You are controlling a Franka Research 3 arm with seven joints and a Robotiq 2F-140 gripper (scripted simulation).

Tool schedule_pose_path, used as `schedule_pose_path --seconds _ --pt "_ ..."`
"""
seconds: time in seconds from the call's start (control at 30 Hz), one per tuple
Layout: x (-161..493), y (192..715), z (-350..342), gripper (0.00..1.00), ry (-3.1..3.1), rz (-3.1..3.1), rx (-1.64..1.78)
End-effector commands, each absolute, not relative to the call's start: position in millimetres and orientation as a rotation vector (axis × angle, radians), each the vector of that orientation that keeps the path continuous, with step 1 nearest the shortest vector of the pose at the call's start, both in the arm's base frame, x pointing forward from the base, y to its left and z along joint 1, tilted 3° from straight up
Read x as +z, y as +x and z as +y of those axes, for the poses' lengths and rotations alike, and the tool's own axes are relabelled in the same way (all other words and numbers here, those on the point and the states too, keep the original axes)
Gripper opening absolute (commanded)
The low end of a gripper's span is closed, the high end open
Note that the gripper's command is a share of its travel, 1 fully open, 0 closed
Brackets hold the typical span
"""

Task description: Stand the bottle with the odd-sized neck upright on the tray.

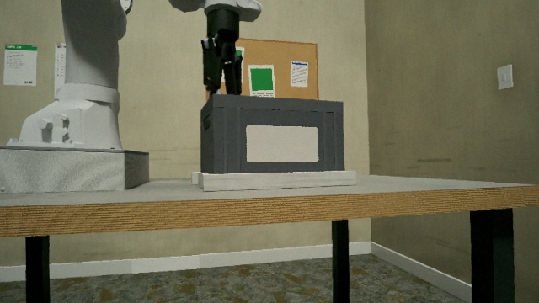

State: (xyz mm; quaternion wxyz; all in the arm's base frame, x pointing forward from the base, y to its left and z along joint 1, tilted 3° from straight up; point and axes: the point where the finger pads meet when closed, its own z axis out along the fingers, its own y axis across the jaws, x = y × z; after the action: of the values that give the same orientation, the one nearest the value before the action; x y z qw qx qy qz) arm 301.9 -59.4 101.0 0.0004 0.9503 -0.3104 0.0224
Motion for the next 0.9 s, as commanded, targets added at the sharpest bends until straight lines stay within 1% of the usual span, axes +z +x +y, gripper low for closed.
schedule_pose_path --seconds 0.0,0.03,0.07,0.87 --pt "99.5 301.0 -59.8 0.44 2.985 -0.970 0.069" --pt "99.5 301.0 -59.8 0.44 2.985 -0.970 0.069" --pt "99.5 301.0 -59.8 0.10 2.985 -0.970 0.069" --pt "99.5 301.0 -59.8 0.10 2.985 -0.970 0.069"
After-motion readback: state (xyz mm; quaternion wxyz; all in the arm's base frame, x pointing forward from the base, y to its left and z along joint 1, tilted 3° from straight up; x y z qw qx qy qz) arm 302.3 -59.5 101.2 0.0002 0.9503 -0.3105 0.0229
